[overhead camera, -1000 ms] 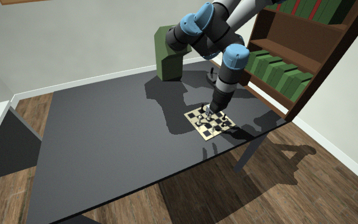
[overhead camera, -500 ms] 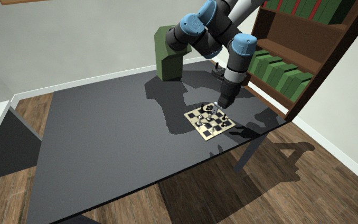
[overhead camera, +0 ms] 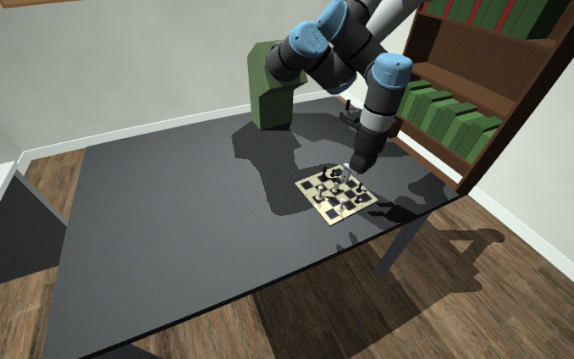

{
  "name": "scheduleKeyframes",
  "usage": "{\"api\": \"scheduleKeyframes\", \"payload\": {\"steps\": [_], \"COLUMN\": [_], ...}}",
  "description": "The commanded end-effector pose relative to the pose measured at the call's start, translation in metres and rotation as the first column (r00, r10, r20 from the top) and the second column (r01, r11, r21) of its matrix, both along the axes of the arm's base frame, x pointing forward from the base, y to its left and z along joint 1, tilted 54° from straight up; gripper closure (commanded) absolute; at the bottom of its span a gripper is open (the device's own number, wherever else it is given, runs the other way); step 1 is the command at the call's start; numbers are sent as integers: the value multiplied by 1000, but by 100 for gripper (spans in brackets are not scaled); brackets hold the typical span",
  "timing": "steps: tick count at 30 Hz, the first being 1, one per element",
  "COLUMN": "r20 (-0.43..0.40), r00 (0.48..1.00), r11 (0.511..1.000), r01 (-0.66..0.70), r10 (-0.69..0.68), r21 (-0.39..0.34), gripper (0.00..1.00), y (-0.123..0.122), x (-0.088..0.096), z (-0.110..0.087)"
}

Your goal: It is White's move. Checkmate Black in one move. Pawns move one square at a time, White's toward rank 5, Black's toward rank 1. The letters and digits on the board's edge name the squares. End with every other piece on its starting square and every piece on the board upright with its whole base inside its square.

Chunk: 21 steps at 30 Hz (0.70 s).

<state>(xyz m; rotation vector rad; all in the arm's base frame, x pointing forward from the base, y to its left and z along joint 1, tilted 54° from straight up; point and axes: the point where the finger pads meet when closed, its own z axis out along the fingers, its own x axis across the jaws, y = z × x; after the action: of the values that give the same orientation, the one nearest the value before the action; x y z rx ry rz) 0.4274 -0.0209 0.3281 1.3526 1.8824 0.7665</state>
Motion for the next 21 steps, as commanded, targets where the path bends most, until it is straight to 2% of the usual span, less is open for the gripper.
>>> {"api": "scheduleKeyframes", "payload": {"steps": [1, 6, 10, 12, 17, 21], "r20": [1, 3, 5, 5, 3, -10], "r00": [1000, 1000, 998, 998, 989, 973], "r11": [1000, 999, 994, 994, 970, 923], "r01": [-2, -24, -63, -63, -143, -224], "r10": [2, 24, 64, 64, 146, 232], "r21": [-4, -33, -87, -87, -198, -314], "gripper": [0, 0, 0, 0, 0, 0], "y": [0, -1, -1, -1, -3, -5], "x": [0, 1, 2, 2, 4, 7], "z": [0, -1, -2, -2, -5, -8]}}
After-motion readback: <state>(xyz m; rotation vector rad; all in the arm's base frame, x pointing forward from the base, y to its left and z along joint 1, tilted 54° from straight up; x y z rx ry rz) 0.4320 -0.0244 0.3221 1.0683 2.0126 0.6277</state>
